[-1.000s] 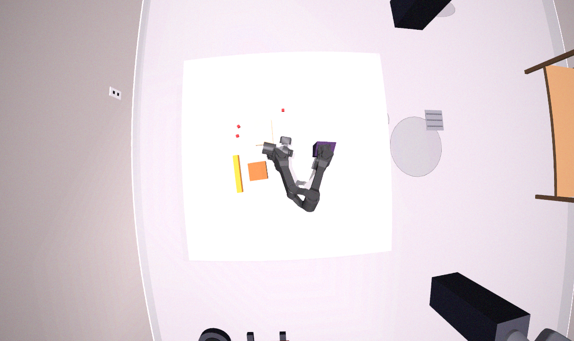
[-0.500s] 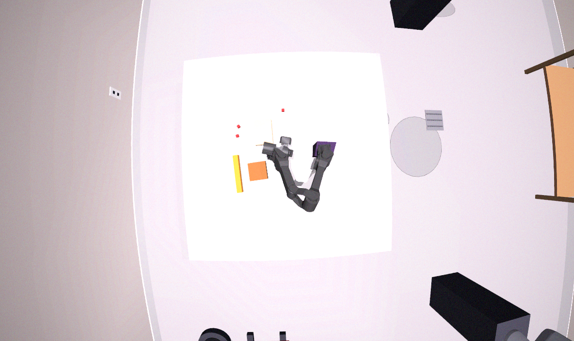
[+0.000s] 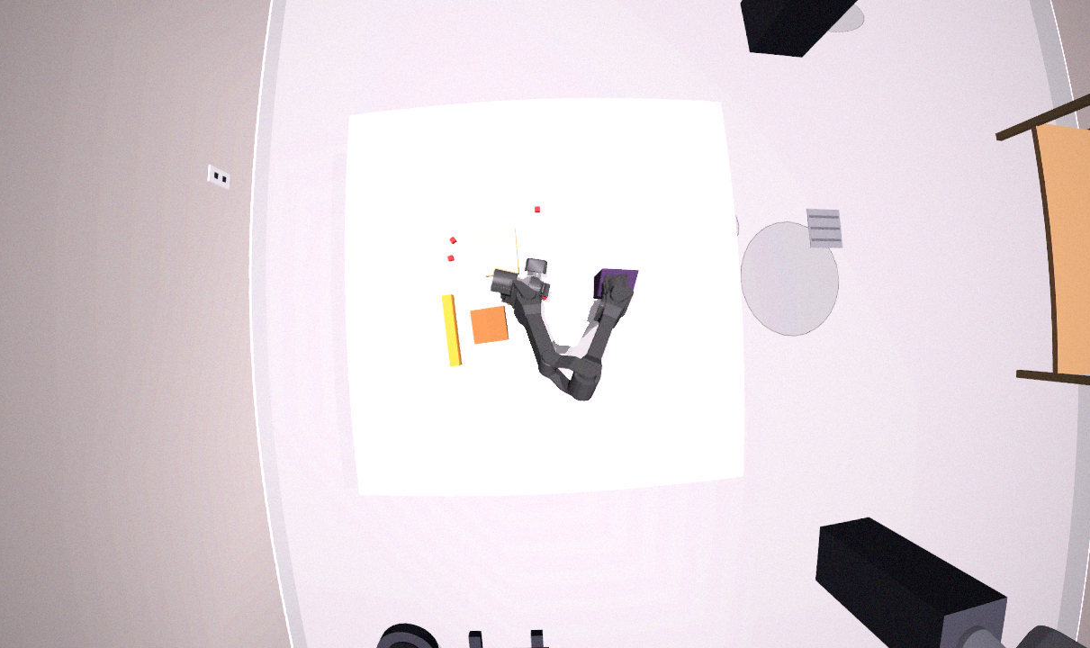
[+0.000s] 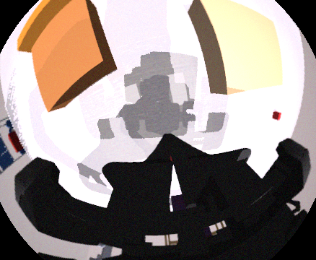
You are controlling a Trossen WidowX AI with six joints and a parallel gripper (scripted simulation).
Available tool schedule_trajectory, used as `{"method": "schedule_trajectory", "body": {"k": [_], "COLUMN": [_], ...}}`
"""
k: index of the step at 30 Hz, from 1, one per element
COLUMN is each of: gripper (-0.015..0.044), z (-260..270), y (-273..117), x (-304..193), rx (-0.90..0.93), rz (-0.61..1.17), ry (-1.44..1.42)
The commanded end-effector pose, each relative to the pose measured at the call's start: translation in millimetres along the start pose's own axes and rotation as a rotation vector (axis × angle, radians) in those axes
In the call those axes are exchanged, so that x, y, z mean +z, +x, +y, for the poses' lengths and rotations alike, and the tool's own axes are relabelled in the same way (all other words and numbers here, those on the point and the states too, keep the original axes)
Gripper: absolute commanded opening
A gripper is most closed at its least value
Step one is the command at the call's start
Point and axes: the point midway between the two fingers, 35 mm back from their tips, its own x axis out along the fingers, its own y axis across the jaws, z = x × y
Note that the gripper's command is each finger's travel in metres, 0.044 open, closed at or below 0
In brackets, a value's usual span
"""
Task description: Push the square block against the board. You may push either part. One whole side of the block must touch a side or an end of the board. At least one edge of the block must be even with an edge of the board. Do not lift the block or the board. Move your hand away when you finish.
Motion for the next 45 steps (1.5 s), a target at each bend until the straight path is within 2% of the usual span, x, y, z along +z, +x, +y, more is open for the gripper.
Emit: {"method": "schedule_trajectory", "body": {"k": [1,14,16,20,28,45], "gripper": [0.0000,0.0000,0.0000,0.0000,0.0000,0.0000], "z": [1,0,-1,-1,0,46], "y": [0,0,-9,-54,-51,-54], "x": [9,28,23,22,23,69], "rx": [0.002,0.002,-0.002,0.001,0.005,-0.023], "rz": [-0.002,-0.003,-0.002,-0.002,-0.006,-0.005], "ry": [-0.001,-0.002,-0.005,-0.002,-0.007,-0.535]}}
